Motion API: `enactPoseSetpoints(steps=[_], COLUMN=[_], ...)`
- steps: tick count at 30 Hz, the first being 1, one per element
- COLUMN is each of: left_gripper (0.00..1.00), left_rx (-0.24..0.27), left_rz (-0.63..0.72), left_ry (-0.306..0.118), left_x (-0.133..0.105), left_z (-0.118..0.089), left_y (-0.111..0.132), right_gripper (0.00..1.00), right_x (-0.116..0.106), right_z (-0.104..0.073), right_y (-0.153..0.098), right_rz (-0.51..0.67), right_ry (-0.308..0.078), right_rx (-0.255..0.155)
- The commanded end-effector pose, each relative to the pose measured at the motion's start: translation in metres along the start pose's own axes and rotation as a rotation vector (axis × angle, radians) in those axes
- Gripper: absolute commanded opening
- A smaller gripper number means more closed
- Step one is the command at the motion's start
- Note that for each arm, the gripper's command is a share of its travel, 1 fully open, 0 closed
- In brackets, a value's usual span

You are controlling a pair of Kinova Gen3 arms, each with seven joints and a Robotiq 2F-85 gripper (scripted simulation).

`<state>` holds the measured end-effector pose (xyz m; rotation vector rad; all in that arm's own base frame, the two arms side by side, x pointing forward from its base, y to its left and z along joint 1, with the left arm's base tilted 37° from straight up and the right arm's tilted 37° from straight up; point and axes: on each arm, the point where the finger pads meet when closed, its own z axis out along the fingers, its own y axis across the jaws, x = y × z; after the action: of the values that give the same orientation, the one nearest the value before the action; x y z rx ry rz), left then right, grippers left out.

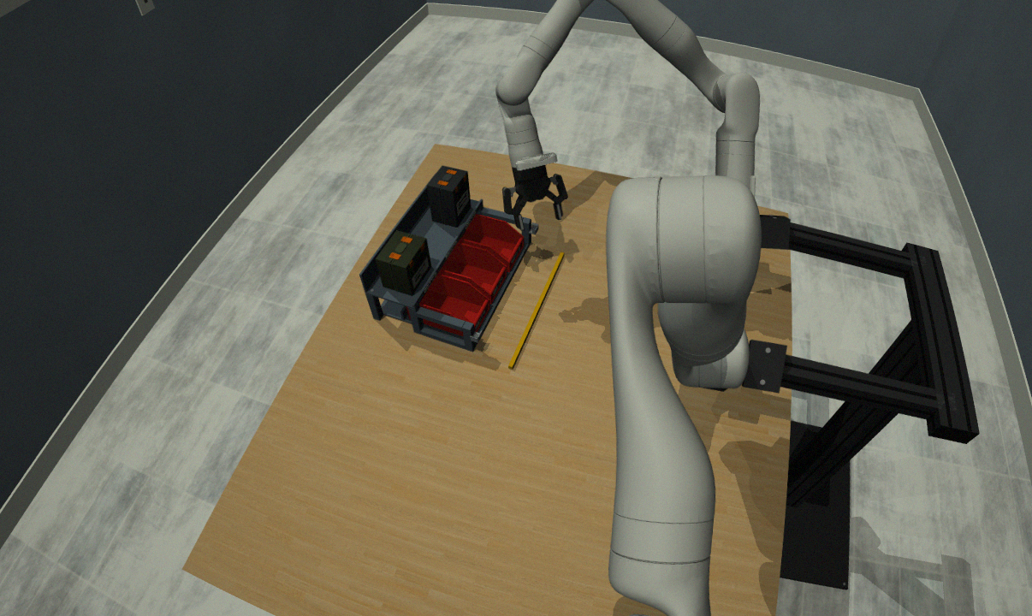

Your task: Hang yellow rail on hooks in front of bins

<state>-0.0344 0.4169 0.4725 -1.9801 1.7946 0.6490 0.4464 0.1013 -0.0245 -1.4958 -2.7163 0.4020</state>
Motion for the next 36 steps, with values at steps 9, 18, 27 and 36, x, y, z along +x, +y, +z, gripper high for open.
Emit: enactPoseSetpoints(steps=[9, 18, 27, 36], left_gripper=[1.000, 1.000, 1.000, 1.000], left_rx=[-0.002, -0.002, -0.002, -0.002], left_rz=[0.015, 0.015, 0.015, 0.015], left_ry=[0.006, 0.006, 0.006, 0.006], left_x=[0.001, 0.001, 0.001, 0.001], left_z=[0.000, 0.000, 0.000, 0.000], left_y=[-0.001, -0.001, -0.001, -0.001], right_gripper=[1.000, 1.000, 1.000, 1.000], right_x=[0.031, 0.038, 0.041, 0.042], right_z=[0.056, 0.085, 0.100, 0.112], right_y=[0.012, 0.018, 0.024, 0.031], right_rz=[0.213, 0.393, 0.501, 0.599], right_ry=[-0.146, -0.267, -0.345, -0.415], right_rx=[0.040, 0.006, -0.045, -0.113])
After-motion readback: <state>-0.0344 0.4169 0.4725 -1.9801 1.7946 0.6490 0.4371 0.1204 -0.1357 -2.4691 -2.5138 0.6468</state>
